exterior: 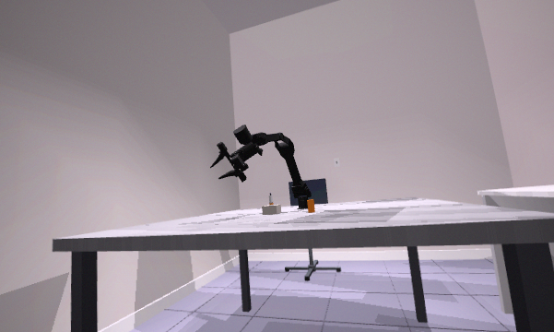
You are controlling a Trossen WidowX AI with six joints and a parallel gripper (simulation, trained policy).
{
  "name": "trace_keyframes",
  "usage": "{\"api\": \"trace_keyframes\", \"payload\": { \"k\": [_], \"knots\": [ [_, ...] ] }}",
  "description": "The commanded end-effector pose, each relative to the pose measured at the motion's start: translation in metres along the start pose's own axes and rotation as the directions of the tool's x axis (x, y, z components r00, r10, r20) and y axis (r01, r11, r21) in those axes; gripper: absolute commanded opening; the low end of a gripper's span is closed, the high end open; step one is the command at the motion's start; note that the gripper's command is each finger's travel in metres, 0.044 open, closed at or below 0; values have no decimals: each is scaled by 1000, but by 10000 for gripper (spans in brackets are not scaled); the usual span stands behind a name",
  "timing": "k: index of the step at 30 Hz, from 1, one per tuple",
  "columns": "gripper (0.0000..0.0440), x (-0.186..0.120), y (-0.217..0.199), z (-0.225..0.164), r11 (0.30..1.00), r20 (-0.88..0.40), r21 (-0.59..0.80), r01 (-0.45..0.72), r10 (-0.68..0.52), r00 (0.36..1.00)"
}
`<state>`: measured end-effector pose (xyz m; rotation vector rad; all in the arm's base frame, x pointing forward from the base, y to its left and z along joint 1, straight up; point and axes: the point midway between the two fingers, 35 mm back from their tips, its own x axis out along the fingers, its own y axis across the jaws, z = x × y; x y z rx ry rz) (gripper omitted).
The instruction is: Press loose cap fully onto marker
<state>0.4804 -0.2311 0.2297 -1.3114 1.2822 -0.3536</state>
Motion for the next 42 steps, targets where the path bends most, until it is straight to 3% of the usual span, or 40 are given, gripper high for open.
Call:
{"api": "trace_keyframes", "payload": {
  "k": [1,21,42],
  "knots": [
    [273,-12,2,9,1000,35,18,-21,21,999],
    [292,-64,26,43,982,174,69,-173,159,972],
    [307,-115,64,69,927,275,84,-366,331,903]
  ]
}}
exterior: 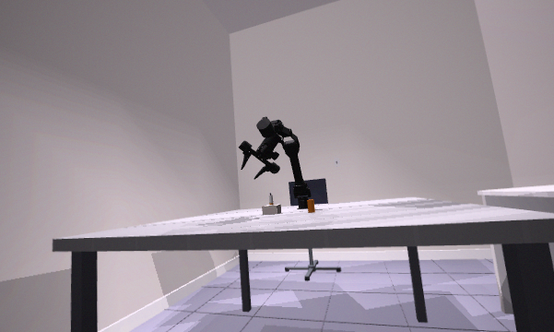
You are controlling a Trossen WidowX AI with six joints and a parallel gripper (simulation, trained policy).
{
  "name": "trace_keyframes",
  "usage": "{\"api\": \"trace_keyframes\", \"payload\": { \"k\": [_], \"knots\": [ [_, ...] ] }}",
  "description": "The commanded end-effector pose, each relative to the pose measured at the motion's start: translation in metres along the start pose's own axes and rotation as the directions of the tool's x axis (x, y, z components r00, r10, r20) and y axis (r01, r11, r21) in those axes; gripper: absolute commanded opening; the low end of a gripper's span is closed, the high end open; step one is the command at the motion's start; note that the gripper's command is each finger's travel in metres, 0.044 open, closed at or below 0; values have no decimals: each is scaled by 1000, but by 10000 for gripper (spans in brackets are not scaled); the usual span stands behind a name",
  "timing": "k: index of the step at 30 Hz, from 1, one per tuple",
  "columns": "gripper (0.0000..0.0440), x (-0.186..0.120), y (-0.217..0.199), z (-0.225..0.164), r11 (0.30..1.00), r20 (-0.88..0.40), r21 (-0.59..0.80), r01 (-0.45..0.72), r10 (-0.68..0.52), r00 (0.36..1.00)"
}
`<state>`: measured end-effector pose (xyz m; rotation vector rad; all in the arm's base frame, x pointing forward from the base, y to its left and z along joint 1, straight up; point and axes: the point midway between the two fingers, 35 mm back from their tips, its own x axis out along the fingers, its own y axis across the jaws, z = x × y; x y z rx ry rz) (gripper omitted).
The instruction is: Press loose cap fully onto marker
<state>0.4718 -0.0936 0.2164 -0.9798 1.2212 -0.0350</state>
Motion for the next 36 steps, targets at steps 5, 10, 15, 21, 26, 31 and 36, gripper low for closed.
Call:
{"api": "trace_keyframes", "payload": {
  "k": [5,10,15,21,26,31,36],
  "knots": [
    [310,-12,22,10,997,26,23,-77,76,997],
    [313,-18,36,15,991,36,34,-127,126,991],
    [315,-24,50,19,983,43,45,-177,175,984],
    [317,-31,67,24,970,48,57,-237,235,971],
    [318,-37,81,27,956,50,67,-287,284,958],
    [319,-43,95,29,939,49,75,-335,332,942],
    [320,-49,109,31,921,45,83,-381,379,924]
  ]
}}
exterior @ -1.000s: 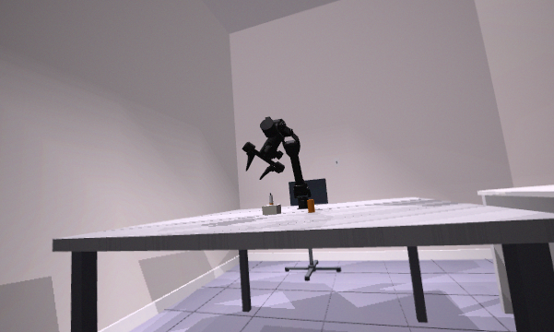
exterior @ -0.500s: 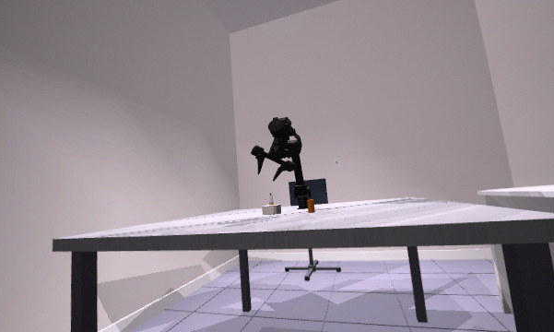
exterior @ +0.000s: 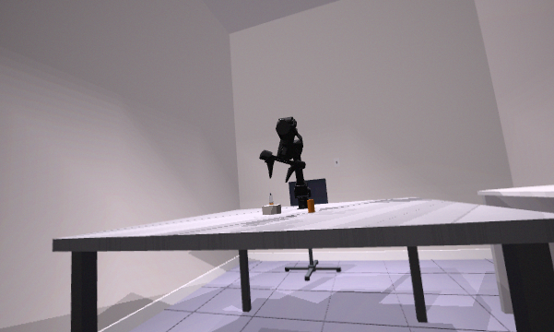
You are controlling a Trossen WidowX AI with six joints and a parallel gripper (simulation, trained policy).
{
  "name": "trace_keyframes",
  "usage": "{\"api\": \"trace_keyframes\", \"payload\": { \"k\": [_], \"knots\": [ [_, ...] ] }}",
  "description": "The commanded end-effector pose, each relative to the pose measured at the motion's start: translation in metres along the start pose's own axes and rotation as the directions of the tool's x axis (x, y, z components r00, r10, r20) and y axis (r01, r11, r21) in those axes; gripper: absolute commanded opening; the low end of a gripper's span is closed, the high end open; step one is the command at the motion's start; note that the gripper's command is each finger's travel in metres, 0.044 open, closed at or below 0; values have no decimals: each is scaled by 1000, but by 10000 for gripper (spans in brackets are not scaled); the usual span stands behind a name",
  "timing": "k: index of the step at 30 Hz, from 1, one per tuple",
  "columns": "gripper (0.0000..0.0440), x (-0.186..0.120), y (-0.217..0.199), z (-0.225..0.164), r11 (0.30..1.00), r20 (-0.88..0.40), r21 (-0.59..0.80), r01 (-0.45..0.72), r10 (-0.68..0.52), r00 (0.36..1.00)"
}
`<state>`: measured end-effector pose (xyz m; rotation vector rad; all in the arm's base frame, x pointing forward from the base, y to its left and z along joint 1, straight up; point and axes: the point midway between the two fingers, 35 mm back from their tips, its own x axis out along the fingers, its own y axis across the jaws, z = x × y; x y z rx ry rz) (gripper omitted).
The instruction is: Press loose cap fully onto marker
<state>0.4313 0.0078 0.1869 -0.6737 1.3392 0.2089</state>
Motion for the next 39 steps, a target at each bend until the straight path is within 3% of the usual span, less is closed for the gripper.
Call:
{"api": "trace_keyframes", "payload": {
  "k": [1,39],
  "knots": [
    [320,0,13,1,999,-6,9,-40,40,999],
    [313,9,115,-10,938,-156,42,-343,345,926]
  ]
}}
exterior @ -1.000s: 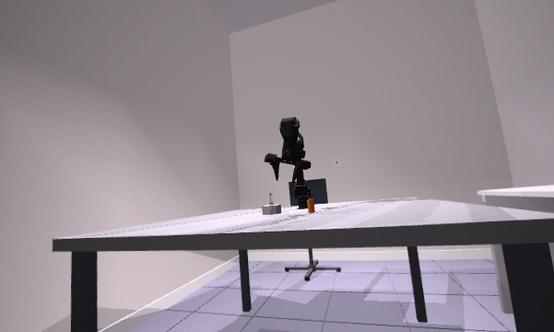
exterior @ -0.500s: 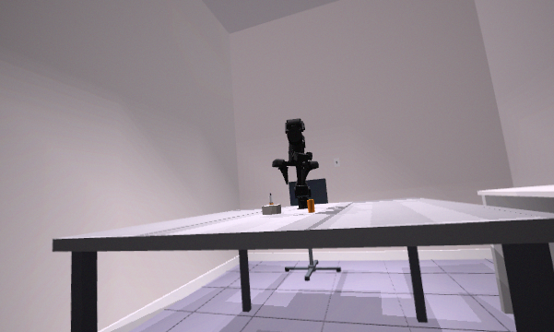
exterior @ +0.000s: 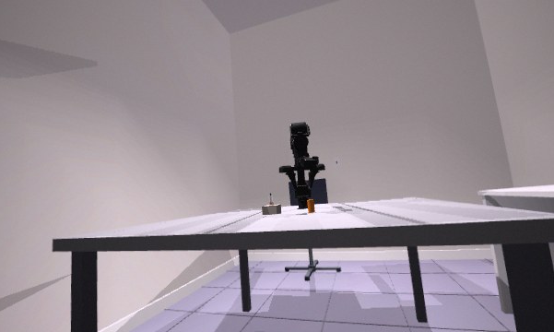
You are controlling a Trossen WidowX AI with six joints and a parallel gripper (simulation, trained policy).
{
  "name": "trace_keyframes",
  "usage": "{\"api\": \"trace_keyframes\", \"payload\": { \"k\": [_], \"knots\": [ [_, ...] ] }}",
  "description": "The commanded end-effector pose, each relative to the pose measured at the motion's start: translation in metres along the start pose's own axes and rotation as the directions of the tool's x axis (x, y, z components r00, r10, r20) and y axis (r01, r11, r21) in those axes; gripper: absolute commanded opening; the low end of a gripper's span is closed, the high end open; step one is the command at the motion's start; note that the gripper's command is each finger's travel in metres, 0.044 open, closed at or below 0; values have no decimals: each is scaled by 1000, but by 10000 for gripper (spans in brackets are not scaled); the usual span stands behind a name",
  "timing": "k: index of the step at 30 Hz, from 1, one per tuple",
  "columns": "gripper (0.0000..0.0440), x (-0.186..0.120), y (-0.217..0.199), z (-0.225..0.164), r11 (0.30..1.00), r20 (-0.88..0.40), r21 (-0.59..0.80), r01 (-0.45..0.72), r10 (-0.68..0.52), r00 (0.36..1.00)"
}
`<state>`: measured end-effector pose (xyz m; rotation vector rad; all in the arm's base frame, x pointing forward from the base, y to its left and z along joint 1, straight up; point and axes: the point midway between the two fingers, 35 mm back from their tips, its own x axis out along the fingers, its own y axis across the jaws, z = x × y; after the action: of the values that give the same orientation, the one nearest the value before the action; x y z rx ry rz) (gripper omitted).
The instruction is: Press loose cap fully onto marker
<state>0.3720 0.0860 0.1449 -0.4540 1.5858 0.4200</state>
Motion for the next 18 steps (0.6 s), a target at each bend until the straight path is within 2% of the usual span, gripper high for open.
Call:
{"api": "trace_keyframes", "payload": {
  "k": [1,18],
  "knots": [
    [312,6,9,-2,1000,-26,-4,-27,27,999],
    [292,38,31,-8,995,-98,-57,-86,80,992]
  ]
}}
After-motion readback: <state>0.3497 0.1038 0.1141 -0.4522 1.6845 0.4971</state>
